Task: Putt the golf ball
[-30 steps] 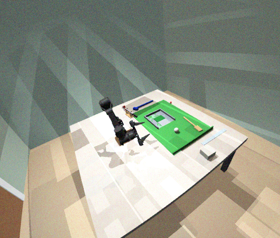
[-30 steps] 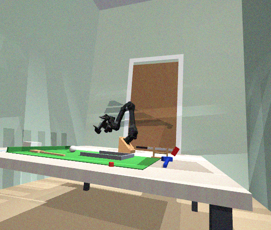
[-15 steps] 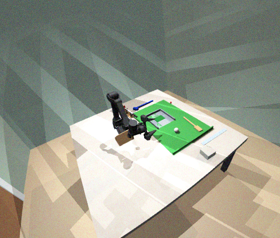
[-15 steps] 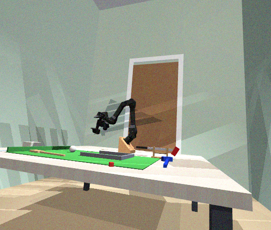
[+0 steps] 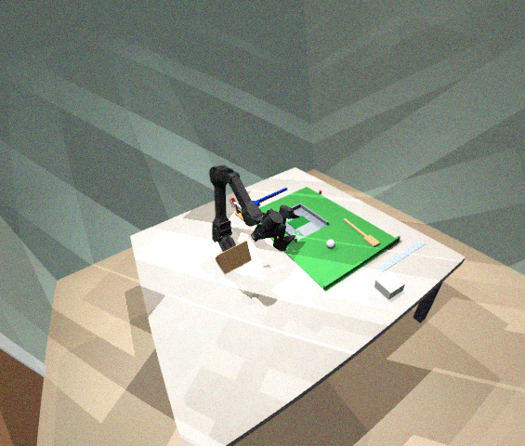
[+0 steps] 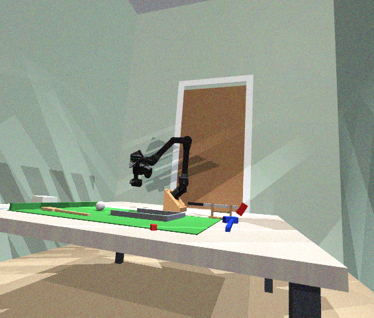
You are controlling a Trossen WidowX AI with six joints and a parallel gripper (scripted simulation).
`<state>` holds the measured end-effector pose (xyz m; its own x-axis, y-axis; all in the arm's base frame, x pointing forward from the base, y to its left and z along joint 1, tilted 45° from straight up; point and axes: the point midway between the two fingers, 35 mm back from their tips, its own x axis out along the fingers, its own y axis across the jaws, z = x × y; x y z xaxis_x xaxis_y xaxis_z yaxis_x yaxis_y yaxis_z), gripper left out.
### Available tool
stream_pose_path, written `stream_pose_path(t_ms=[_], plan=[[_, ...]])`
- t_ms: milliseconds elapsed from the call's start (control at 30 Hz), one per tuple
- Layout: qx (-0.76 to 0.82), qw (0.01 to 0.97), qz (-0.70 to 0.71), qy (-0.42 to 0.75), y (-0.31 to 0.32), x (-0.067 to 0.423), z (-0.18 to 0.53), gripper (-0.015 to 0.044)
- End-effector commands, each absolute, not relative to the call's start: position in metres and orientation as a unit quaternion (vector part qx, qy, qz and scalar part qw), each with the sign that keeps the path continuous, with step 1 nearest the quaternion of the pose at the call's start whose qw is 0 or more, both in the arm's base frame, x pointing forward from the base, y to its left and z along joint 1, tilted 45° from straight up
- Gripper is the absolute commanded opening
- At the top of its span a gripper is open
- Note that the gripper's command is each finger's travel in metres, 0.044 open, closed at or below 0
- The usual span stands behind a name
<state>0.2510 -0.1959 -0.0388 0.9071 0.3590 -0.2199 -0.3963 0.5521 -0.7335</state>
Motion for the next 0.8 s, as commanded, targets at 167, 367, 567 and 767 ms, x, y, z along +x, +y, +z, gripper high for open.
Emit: stream_pose_path(t_ms=[167,367,567,767], plan=[[-0.331,0.858,0.393,0.014,-0.107,0.296,0.000,0.0440],[-0.292,0.840,0.457,0.015,-0.069,0.300,0.018,0.0440],[-0.254,0.815,0.521,0.021,-0.029,0.298,0.040,0.0440],[-0.216,0.783,0.583,0.029,0.010,0.290,0.063,0.0440]])
